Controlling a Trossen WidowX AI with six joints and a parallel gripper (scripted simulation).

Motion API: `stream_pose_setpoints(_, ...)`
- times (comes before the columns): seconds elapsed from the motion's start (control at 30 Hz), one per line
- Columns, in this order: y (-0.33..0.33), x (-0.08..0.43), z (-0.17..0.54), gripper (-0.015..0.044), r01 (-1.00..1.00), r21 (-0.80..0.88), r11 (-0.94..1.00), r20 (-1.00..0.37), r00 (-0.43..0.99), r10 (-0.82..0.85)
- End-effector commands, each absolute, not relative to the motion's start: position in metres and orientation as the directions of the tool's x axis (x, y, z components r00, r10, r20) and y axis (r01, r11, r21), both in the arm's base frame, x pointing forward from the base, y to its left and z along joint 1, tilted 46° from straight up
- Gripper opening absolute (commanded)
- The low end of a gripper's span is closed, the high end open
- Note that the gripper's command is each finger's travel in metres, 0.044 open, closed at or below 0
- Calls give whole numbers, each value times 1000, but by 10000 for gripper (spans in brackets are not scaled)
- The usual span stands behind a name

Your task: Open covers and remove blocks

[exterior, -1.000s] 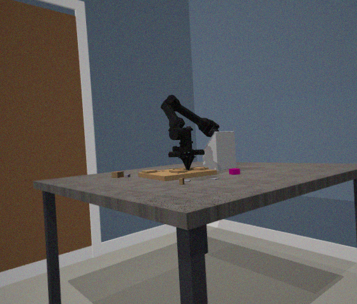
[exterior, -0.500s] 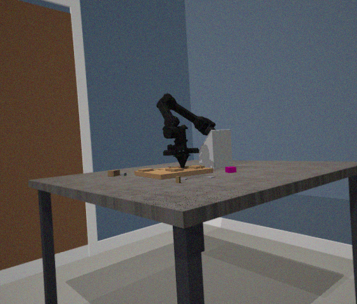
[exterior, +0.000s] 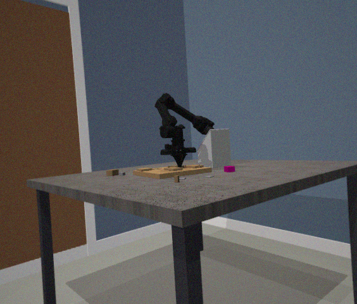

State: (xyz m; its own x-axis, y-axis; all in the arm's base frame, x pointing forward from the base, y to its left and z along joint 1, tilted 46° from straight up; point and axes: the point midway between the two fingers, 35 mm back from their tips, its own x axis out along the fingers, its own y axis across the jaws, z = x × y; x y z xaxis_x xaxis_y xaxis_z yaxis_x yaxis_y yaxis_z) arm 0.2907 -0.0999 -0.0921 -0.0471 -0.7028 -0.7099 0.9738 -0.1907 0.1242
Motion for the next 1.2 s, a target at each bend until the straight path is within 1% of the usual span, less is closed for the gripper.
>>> stream_pose_setpoints(0.0, -105, 288, -89, 0, 974, 123, -192, -704, -51, -708)
stream_pose_setpoints(0.7, -119, 281, -75, 0, 974, 123, -192, -701, -52, -711)
stream_pose_setpoints(1.17, -109, 283, -64, 0, 974, 123, -192, -703, -51, -710)
